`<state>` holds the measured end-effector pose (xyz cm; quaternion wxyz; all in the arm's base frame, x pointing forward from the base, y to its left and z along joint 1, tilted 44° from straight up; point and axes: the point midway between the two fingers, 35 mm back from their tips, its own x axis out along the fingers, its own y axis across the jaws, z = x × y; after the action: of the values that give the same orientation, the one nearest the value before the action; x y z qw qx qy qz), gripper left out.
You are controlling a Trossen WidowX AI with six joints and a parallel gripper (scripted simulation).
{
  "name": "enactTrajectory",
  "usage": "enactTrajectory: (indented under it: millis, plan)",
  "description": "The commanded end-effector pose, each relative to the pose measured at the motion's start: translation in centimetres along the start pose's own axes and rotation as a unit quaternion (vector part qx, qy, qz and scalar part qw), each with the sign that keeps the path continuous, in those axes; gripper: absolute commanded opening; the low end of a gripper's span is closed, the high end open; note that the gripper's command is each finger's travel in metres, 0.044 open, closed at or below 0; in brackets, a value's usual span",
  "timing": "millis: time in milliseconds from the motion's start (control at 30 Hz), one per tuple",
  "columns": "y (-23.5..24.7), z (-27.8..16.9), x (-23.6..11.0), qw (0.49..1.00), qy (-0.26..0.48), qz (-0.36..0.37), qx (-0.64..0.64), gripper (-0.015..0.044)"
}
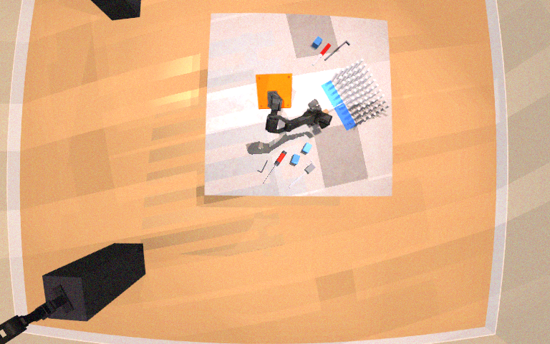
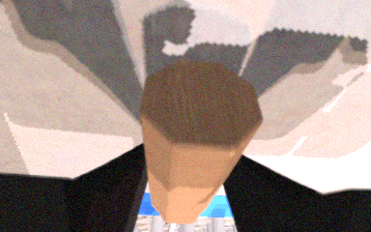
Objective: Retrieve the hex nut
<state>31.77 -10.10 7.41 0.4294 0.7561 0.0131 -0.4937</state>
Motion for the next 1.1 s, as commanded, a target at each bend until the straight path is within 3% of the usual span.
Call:
enactTrajectory:
  millis: [0,1067]
  plan:
    - [-0.2,0.2,-0.2,1.000,0.004,-0.004,-0.003,0.0000]
    - [-0.2,1.7,-1.2,1.000,0.003,-0.004,-0.003,0.0000]
